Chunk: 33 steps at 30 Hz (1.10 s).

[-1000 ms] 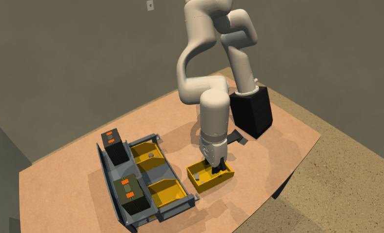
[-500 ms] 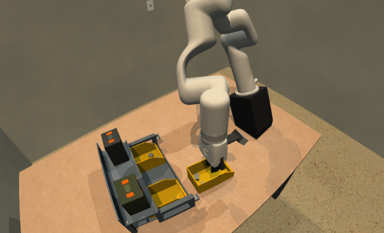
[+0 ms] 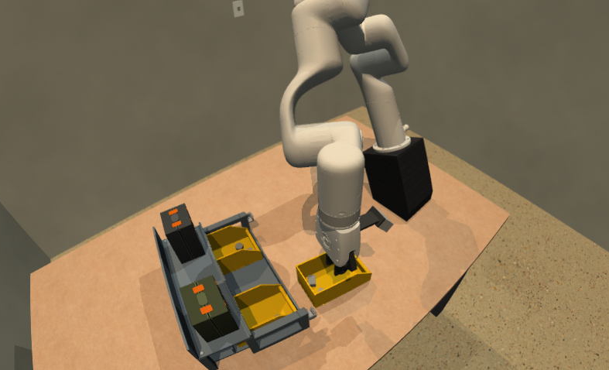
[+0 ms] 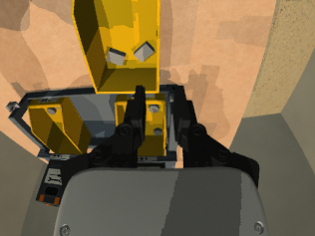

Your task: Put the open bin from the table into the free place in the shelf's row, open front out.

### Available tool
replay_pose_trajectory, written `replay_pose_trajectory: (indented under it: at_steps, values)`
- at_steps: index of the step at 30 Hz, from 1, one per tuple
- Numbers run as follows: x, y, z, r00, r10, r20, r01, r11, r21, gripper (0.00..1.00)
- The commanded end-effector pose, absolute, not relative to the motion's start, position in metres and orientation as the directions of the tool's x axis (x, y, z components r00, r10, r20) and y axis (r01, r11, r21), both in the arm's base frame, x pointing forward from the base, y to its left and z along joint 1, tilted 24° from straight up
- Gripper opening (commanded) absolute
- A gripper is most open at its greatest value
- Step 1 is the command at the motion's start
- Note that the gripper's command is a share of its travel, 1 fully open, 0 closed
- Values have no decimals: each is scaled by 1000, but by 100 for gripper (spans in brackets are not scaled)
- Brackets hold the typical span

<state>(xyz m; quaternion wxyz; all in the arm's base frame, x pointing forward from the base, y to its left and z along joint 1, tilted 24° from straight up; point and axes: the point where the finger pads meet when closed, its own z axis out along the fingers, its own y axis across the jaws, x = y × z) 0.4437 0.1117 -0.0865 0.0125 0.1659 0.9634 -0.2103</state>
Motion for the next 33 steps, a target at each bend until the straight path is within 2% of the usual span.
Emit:
replay_pose_trajectory:
  at_steps: [1,14,19,33]
  values:
    - [443,104,-105,-945,314,-95,325,857,-400,28]
    - [443,101,-110,-945,314,-95,325,857,-400,28]
    - [441,83,-151,-945,314,-95,325,857,-400,28]
    - [441,83,-150,-945,314,-95,325,857,-400,28]
